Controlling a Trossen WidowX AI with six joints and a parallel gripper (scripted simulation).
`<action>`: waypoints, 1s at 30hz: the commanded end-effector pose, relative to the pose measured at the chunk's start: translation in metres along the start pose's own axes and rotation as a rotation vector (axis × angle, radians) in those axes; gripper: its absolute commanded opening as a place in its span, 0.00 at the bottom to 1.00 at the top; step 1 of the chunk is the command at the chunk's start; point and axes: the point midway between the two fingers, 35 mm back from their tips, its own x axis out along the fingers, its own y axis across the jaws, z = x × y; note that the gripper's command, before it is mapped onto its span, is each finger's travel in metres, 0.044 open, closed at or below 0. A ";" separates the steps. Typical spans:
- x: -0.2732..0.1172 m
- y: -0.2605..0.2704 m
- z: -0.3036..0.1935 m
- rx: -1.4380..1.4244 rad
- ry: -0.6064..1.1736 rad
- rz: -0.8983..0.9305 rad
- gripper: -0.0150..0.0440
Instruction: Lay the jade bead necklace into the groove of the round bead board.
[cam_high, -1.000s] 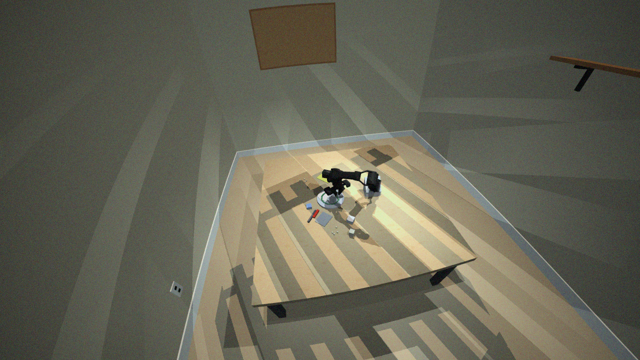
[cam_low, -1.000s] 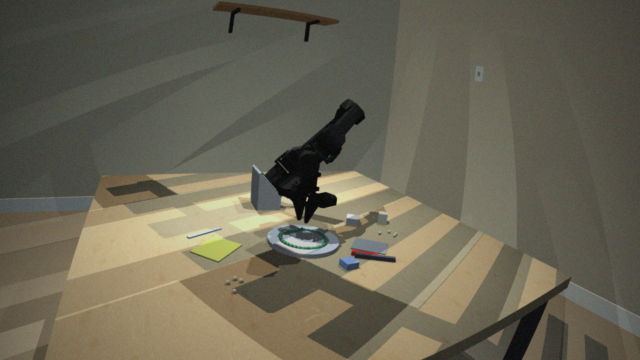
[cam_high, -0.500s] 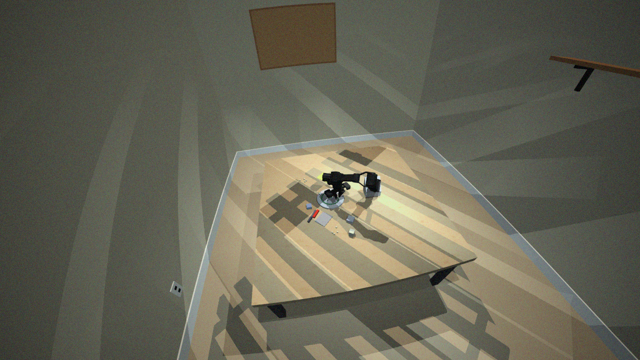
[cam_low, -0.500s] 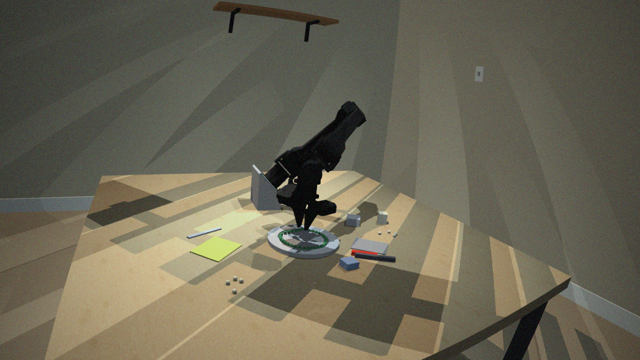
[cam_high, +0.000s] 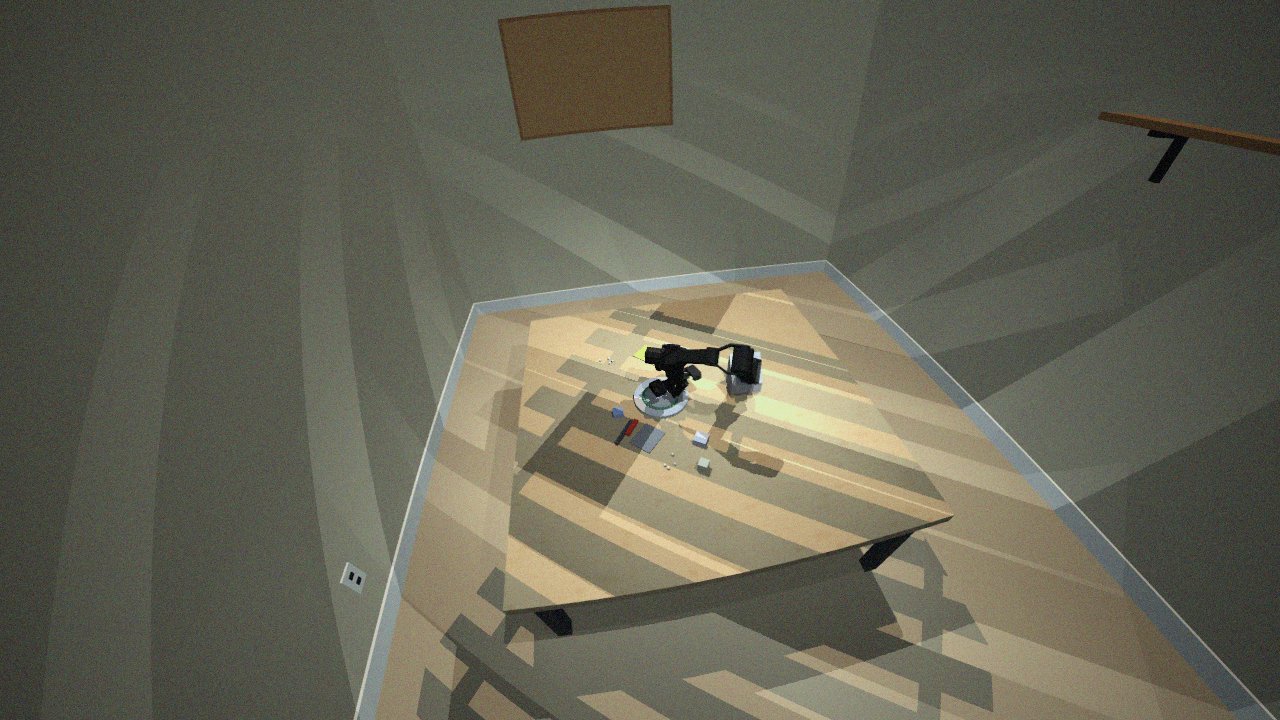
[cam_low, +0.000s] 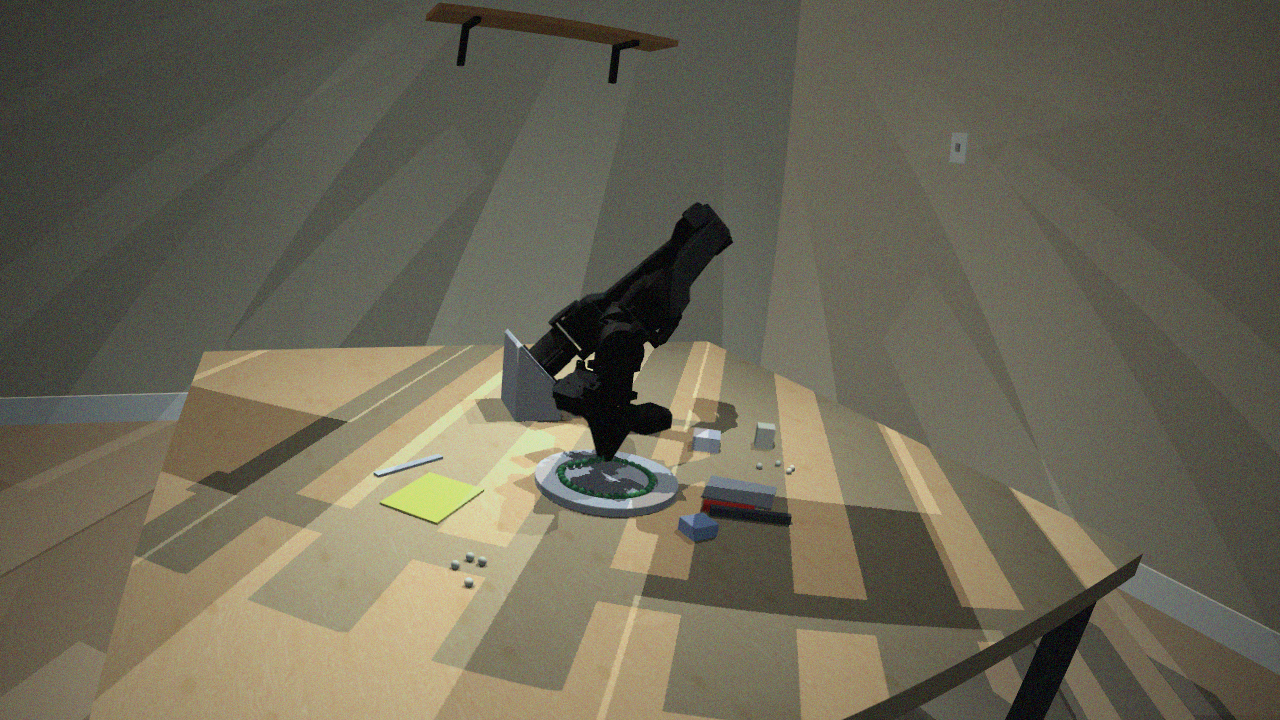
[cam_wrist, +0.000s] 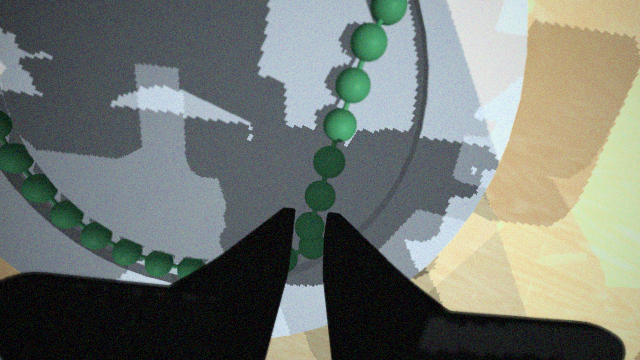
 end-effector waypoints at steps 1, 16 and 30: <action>0.000 0.000 0.000 0.000 0.000 0.000 0.25; 0.000 0.000 0.000 0.000 0.000 0.000 0.25; -0.006 -0.002 0.000 0.008 0.007 -0.002 0.25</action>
